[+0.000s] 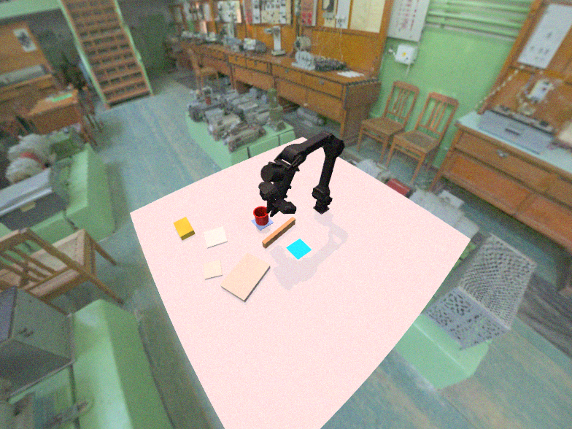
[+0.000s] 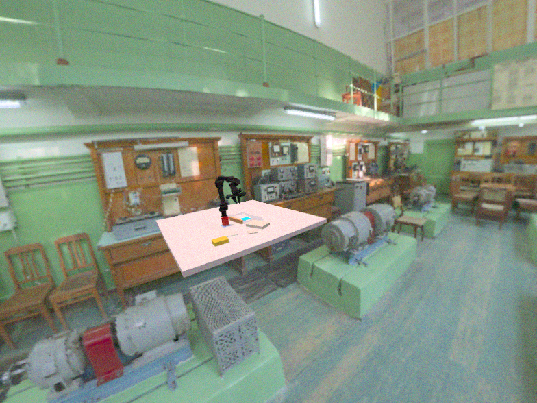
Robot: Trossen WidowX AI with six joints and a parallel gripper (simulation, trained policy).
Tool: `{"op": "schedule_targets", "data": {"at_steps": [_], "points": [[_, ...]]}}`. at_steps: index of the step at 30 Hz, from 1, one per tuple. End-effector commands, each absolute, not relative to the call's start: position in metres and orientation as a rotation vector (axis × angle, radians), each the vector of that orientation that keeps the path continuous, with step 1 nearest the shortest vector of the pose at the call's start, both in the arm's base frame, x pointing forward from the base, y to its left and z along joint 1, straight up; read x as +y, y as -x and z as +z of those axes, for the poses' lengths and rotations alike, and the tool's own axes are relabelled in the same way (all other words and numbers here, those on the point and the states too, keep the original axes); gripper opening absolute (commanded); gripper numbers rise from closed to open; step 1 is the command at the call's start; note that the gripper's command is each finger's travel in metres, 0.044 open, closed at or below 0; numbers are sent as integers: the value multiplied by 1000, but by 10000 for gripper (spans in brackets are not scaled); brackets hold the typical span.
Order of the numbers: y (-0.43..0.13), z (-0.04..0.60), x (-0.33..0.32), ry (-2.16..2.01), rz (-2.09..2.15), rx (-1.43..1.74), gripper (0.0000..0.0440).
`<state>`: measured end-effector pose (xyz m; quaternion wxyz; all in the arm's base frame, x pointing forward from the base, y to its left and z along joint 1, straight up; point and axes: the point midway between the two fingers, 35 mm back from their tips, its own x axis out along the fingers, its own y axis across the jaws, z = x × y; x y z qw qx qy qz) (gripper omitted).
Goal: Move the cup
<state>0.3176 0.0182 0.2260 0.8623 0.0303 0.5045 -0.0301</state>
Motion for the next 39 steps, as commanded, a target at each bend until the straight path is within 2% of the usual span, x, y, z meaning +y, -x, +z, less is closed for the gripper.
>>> {"op": "schedule_targets", "data": {"at_steps": [1,24,39], "points": [[-316,224,14,-41,-70,1096,102],[-301,185,-25,95,-59,1449,127],[-297,149,-55,153,-24,1573,150]]}}
